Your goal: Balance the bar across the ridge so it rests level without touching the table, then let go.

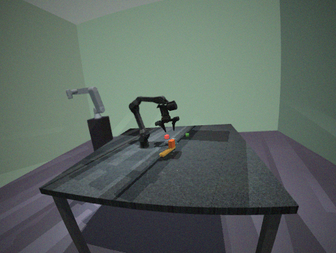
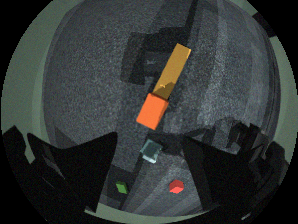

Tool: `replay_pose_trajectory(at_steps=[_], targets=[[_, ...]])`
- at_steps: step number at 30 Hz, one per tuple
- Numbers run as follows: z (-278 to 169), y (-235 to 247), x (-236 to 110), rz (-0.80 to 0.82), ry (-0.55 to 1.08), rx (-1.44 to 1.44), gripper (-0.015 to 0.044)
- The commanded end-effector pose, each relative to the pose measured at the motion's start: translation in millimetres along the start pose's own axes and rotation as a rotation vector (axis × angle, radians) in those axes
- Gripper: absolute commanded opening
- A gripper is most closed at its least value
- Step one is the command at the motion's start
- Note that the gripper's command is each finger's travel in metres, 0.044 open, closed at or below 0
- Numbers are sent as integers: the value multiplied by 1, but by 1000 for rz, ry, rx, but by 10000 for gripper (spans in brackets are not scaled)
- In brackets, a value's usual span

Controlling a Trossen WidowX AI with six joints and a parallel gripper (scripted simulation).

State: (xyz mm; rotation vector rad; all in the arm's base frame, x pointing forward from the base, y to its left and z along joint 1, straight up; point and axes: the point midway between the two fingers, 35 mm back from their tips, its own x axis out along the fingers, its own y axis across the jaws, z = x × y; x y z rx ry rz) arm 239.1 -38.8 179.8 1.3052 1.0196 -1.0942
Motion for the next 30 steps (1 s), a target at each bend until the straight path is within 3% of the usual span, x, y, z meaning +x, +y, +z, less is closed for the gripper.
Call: replay_pose_trajectory(at_steps=[1, 20, 30], targets=[[15, 0, 1, -38, -9, 75, 315], [69, -9, 7, -181, -18, 343, 315], [70, -14, 63, -181, -18, 343, 315]])
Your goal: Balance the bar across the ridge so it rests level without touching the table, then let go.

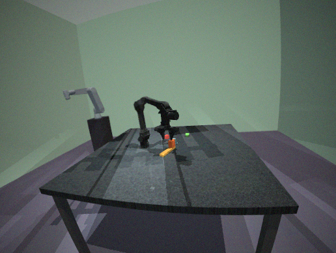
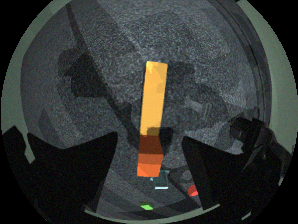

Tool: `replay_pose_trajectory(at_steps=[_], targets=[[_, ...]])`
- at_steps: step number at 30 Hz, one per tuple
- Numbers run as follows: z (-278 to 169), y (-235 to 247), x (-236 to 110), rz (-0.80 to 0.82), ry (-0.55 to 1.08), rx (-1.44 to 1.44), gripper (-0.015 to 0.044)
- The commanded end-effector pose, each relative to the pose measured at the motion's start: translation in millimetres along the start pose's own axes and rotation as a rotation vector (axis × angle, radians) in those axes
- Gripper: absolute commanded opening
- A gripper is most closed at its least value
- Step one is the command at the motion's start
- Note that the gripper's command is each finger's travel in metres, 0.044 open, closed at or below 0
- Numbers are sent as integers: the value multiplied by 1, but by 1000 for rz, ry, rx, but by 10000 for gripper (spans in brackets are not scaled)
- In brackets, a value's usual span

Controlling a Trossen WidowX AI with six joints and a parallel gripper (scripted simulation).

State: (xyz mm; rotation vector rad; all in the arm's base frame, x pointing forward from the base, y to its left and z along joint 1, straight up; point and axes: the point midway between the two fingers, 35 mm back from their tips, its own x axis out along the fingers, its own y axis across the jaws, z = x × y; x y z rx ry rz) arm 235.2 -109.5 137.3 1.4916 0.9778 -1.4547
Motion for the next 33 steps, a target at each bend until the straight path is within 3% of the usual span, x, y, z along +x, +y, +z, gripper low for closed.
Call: replay_pose_trajectory(at_steps=[1, 7, 33], targets=[[1, -1, 27, -7, -3, 5, 315], [1, -6, 63, -7, -3, 5, 315], [1, -6, 90, -8, -3, 5, 315]])
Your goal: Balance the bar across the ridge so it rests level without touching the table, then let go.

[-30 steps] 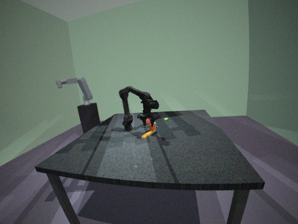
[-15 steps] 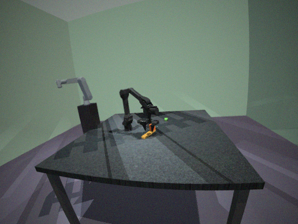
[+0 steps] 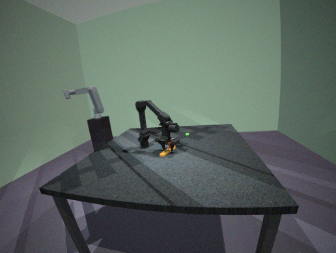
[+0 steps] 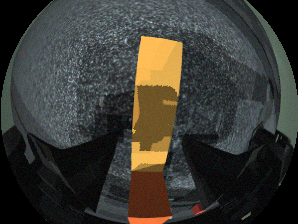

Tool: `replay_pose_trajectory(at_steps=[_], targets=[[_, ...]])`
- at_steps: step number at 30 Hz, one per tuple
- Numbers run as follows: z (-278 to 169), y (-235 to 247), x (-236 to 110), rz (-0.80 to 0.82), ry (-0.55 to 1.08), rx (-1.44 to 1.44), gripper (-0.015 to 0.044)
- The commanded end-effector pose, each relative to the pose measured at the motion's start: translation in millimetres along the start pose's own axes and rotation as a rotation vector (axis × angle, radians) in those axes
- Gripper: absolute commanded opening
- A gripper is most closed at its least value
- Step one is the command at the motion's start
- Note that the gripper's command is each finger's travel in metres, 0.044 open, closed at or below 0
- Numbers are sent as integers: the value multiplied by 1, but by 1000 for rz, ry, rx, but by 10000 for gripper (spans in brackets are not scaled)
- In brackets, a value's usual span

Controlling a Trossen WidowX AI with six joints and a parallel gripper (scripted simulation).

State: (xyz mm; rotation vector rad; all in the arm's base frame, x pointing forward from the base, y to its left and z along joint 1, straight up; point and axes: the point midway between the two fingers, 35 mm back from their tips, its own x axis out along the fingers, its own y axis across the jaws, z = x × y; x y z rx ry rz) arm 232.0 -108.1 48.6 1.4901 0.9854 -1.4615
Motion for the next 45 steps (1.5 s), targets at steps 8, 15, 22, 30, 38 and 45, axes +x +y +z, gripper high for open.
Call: replay_pose_trajectory(at_steps=[8, 15, 22, 30, 38, 45], targets=[[1, 0, 2, 1, -4, 4, 315], [0, 0, 2, 0, 0, 0, 184], [0, 0, 2, 0, 0, 0, 98], [0, 2, -12, 0, -1, 1, 0], [0, 4, -32, 1, -1, 1, 0], [0, 5, -50, 1, -2, 2, 0]])
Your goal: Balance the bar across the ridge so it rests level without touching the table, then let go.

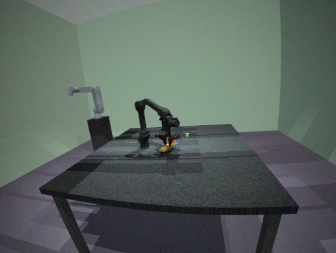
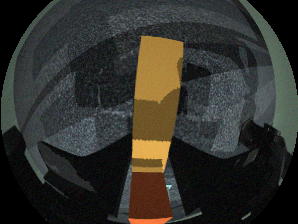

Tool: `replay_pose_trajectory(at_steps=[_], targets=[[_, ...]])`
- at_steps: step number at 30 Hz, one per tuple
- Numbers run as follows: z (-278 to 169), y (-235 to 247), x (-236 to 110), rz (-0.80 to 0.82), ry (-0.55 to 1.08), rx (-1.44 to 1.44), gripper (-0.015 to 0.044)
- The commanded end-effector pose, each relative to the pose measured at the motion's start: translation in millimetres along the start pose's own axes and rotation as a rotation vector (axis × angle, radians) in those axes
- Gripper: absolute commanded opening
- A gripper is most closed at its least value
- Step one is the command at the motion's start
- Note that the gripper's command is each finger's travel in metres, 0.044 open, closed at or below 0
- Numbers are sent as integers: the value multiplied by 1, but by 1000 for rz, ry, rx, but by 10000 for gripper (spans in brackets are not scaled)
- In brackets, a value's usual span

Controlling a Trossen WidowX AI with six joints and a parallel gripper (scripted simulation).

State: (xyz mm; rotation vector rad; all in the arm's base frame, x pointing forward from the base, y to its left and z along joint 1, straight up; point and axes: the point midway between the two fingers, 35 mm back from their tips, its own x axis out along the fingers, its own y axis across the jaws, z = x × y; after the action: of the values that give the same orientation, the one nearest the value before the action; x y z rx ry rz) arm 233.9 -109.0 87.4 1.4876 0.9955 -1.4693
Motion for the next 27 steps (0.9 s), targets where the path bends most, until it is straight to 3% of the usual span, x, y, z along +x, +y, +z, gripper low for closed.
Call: replay_pose_trajectory(at_steps=[1, 17, 27], targets=[[0, 2, -14, 13, -3, 2, 0], [0, -3, -54, 13, -4, 3, 0], [-26, -5, -56, 13, -1, 17, 0]])
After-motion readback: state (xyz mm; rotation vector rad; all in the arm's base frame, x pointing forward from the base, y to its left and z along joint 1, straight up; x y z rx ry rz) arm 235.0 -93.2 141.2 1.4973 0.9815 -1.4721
